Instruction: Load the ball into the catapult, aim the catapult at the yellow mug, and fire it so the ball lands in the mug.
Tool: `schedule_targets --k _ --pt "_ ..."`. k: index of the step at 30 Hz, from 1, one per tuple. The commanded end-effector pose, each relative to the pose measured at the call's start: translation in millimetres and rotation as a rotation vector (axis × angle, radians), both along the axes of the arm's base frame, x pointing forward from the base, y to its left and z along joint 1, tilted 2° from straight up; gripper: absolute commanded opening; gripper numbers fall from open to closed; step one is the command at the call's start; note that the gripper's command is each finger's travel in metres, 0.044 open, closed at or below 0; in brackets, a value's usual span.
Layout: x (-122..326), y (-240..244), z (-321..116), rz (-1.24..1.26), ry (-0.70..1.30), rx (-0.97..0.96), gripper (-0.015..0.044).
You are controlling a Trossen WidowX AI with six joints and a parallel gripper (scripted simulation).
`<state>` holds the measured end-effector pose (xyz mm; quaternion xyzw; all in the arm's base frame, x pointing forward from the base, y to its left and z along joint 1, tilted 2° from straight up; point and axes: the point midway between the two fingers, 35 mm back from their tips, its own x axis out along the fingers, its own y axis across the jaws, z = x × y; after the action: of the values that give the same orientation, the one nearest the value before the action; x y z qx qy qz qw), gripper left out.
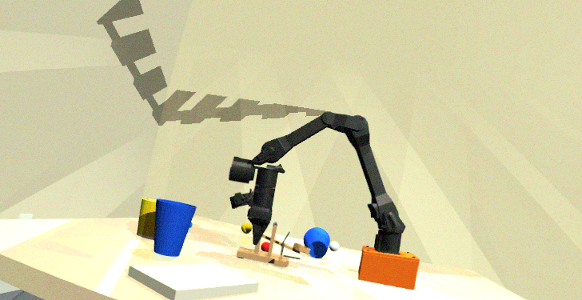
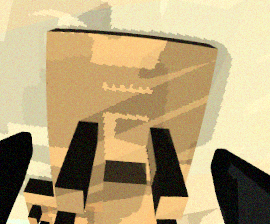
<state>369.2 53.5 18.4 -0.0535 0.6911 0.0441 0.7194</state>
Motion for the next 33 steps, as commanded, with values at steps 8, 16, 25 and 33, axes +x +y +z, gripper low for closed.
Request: schedule_targets --k 8,16,25,33 --pt "3 2 74 0.003 -0.030 0.004 0.0440" --pt "-4 1 75 0.001 -0.019 0.001 0.0440" --pt "-3 0 38 0.001 -0.018 0.001 0.0440" --pt "-1 0 27 0.001 -0.018 0.001 0.0440"
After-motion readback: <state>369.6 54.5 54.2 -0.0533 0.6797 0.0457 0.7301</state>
